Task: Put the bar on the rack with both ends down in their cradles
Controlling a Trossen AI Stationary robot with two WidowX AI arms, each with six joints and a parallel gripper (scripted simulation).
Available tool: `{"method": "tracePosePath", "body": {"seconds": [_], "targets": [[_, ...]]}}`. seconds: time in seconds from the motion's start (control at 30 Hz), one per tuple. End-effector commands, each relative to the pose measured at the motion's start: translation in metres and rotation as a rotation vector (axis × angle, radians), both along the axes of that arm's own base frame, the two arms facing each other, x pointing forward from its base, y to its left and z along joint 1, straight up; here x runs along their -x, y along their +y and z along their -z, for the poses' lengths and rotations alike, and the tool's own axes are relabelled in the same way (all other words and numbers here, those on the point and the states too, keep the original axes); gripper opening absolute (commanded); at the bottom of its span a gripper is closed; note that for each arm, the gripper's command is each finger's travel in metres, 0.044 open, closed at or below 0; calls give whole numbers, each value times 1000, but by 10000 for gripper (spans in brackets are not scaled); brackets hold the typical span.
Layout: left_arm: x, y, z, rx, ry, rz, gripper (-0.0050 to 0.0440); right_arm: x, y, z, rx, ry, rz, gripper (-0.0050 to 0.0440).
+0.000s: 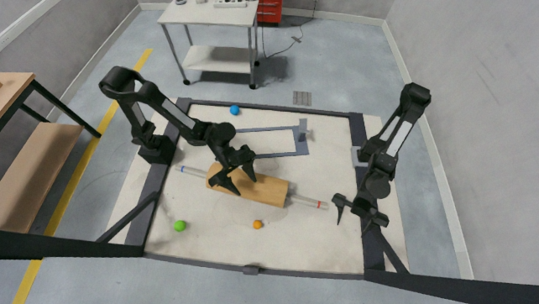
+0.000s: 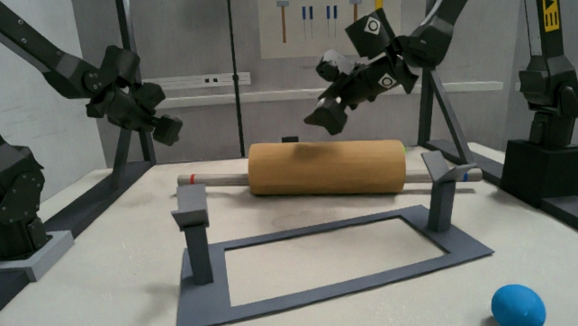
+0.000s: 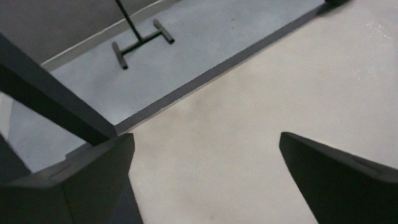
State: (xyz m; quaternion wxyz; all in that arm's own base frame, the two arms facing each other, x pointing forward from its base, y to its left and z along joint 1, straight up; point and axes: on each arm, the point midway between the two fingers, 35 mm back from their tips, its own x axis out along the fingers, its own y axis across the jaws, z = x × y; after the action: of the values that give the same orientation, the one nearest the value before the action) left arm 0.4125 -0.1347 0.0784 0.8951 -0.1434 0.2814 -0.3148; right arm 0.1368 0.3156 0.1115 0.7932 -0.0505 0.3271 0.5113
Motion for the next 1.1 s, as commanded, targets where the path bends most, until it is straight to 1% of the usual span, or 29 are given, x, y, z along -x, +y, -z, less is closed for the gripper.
{"method": "tracePosePath", "body": {"seconds": [0.0, 0.1, 0.17, 0.33, 0.53, 0.6, 0.63, 0.87, 1.07], "targets": [[8, -3, -11, -13, 13, -17, 400, -14, 4, -7, 14, 32, 59, 400], [12, -3, -11, -28, 38, -30, 400, -19, 4, -4, 40, 63, 91, 400], [19, -5, -10, -48, 66, -45, 400, -28, 2, -2, 70, 101, 141, 400], [44, -7, -10, -114, 150, -84, 400, -54, -5, 6, 163, 214, 304, 400], [74, -4, -9, -201, 234, -129, 400, -79, -19, 16, 268, 333, 488, 400], [74, -4, -9, -201, 234, -129, 400, -79, -19, 16, 268, 333, 488, 400], [78, -3, -11, -214, 242, -135, 400, -82, -22, 17, 284, 351, 518, 400], [119, 8, -5, -334, 335, -180, 400, -106, -44, 24, 398, 469, 734, 400], [151, 20, -3, -432, 387, -208, 400, -123, -63, 25, 476, 545, 906, 400]]}}
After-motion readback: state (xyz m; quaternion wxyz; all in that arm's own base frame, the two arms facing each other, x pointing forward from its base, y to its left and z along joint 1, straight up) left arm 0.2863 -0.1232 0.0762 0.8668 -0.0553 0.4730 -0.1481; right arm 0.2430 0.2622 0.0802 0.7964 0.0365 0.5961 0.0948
